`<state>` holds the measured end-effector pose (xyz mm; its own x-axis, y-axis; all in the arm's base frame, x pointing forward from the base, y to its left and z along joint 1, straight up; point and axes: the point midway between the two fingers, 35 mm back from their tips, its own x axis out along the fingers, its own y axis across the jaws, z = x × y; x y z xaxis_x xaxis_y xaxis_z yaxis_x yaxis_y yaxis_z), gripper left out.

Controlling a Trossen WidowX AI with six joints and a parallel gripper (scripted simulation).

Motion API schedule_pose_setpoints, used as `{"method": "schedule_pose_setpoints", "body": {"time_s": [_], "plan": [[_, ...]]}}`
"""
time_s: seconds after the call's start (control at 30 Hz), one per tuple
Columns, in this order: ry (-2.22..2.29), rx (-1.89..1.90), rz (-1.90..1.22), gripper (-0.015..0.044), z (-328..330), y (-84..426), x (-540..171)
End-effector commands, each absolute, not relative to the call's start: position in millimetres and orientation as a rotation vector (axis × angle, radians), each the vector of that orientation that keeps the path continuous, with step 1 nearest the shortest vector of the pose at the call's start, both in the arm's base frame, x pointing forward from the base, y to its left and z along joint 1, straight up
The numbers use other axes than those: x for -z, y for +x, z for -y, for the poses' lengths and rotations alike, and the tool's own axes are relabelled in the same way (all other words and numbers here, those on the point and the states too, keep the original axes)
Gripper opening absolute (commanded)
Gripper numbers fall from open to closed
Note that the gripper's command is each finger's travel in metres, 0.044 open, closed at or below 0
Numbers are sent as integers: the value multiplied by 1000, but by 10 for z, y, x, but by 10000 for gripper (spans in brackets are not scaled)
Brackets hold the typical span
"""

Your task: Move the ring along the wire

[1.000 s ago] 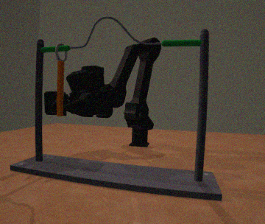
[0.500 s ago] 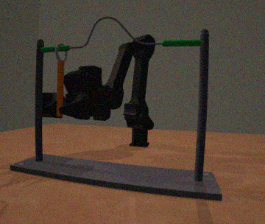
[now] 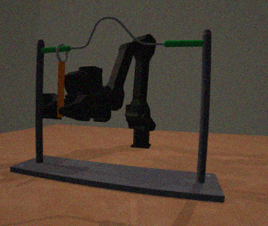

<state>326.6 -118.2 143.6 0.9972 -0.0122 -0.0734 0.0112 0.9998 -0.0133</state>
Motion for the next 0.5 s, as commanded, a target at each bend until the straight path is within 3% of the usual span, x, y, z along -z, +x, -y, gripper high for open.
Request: {"method": "schedule_pose_setpoints", "body": {"time_s": [0.0,0.17,0.33,0.4,0.47], "plan": [[-9,18,-72,160,1191,3270,-1441],[-9,18,-72,160,1191,3270,-1441],[-13,12,-74,29,1181,3267,-1436],[-13,12,-74,15,1181,3267,-1436],[-13,12,-74,-37,1181,3267,-1436]]}}
